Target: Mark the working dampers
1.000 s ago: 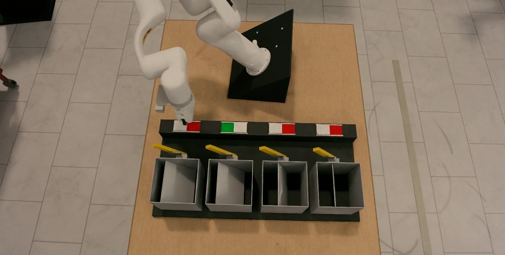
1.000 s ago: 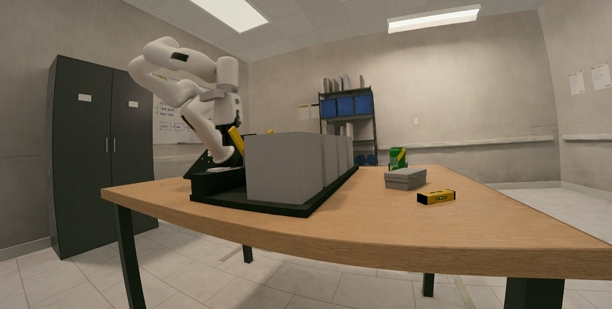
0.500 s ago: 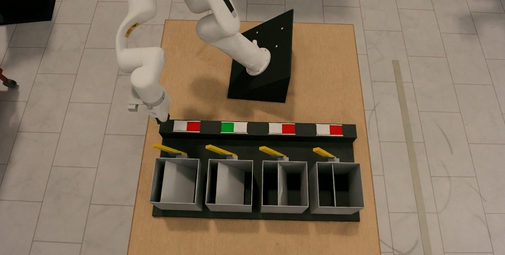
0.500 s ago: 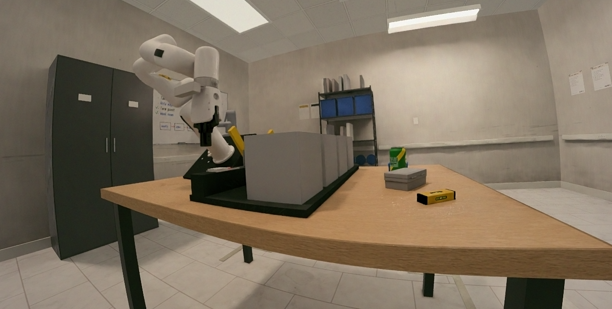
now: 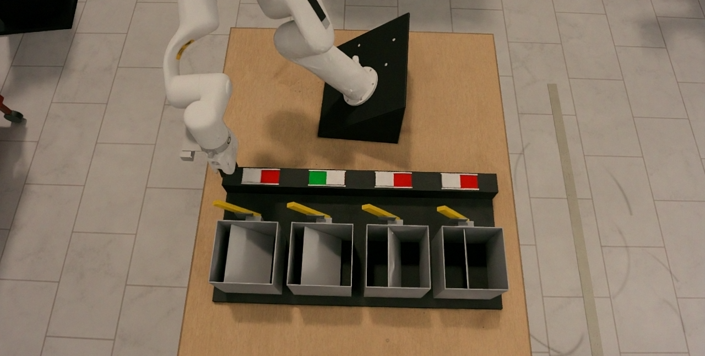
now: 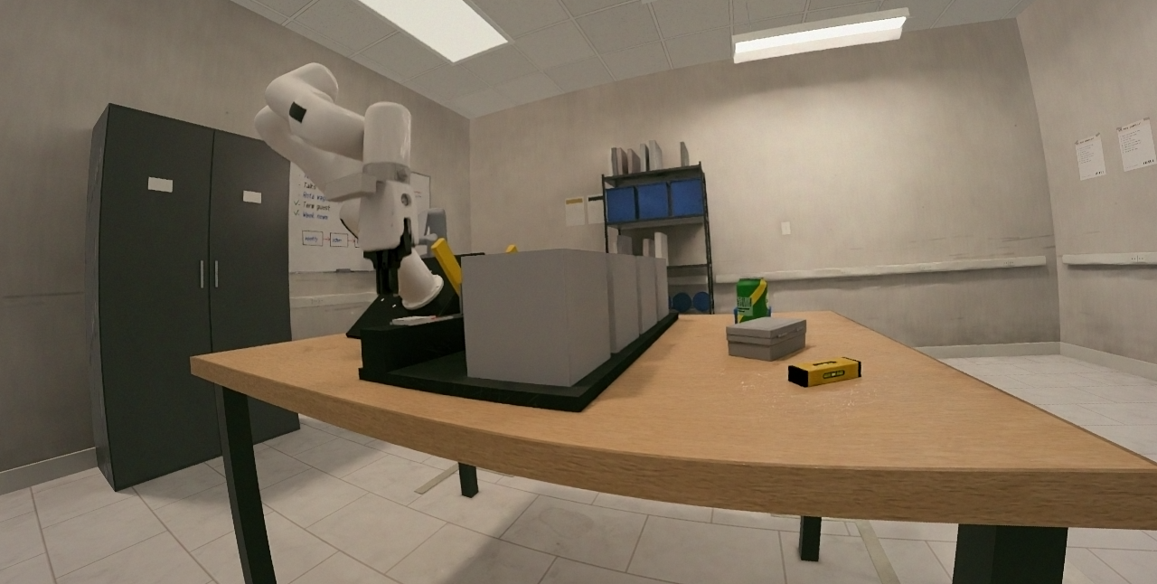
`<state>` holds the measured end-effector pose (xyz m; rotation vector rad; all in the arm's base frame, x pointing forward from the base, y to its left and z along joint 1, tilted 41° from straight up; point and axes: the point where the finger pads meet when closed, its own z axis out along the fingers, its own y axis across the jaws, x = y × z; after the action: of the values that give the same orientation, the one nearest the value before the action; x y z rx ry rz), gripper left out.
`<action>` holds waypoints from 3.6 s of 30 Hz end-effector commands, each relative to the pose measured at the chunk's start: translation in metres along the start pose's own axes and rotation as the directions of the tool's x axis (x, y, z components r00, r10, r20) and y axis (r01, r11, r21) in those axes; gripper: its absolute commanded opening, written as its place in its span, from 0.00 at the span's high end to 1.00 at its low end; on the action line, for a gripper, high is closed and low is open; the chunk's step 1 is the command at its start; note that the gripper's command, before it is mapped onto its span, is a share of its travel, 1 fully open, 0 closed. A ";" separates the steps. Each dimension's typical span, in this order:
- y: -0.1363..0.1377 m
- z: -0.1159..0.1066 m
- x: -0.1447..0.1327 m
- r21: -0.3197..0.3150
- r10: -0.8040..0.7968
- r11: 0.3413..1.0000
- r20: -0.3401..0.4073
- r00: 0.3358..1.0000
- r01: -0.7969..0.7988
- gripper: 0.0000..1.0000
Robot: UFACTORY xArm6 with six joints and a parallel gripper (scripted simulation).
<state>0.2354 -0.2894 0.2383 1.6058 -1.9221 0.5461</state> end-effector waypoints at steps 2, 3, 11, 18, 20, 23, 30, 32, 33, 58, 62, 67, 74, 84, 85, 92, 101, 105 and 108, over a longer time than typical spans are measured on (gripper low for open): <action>-0.003 0.010 0.002 0.008 0.002 1.000 -0.002 1.000 -0.002 1.00; -0.003 0.010 0.002 0.008 0.002 1.000 -0.002 1.000 -0.002 1.00; -0.003 0.010 0.002 0.008 0.002 1.000 -0.002 1.000 -0.002 1.00; -0.003 0.010 0.002 0.008 0.002 1.000 -0.002 1.000 -0.002 1.00; -0.003 0.010 0.002 0.008 0.002 1.000 -0.002 1.000 -0.002 1.00; -0.003 0.010 0.002 0.008 0.002 1.000 -0.002 1.000 -0.002 1.00; -0.003 0.010 0.002 0.008 0.002 1.000 -0.002 1.000 -0.002 1.00; -0.003 0.010 0.002 0.008 0.002 1.000 -0.002 1.000 -0.002 1.00; -0.003 0.010 0.002 0.008 0.002 1.000 -0.002 1.000 -0.002 1.00; -0.003 0.017 0.002 0.008 0.002 1.000 -0.003 1.000 -0.002 1.00; -0.003 0.019 0.002 0.008 0.002 1.000 -0.002 1.000 -0.002 1.00; -0.003 0.023 0.002 0.008 0.002 1.000 -0.003 1.000 -0.002 1.00; -0.003 0.028 0.002 0.008 0.002 1.000 -0.003 1.000 -0.002 1.00; -0.003 0.033 0.002 0.008 0.002 1.000 -0.003 1.000 -0.002 1.00; -0.003 0.033 0.002 0.008 0.002 1.000 -0.003 1.000 -0.002 1.00; -0.003 0.034 0.002 0.008 0.002 1.000 -0.002 1.000 -0.002 1.00; -0.004 0.035 0.002 0.008 0.002 1.000 -0.002 1.000 -0.002 1.00; -0.004 0.035 0.002 0.008 0.002 1.000 -0.002 1.000 -0.002 1.00; -0.004 0.035 0.002 0.008 0.002 1.000 -0.002 1.000 -0.002 1.00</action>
<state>0.2320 -0.3137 0.2124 1.6074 -1.9221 0.5527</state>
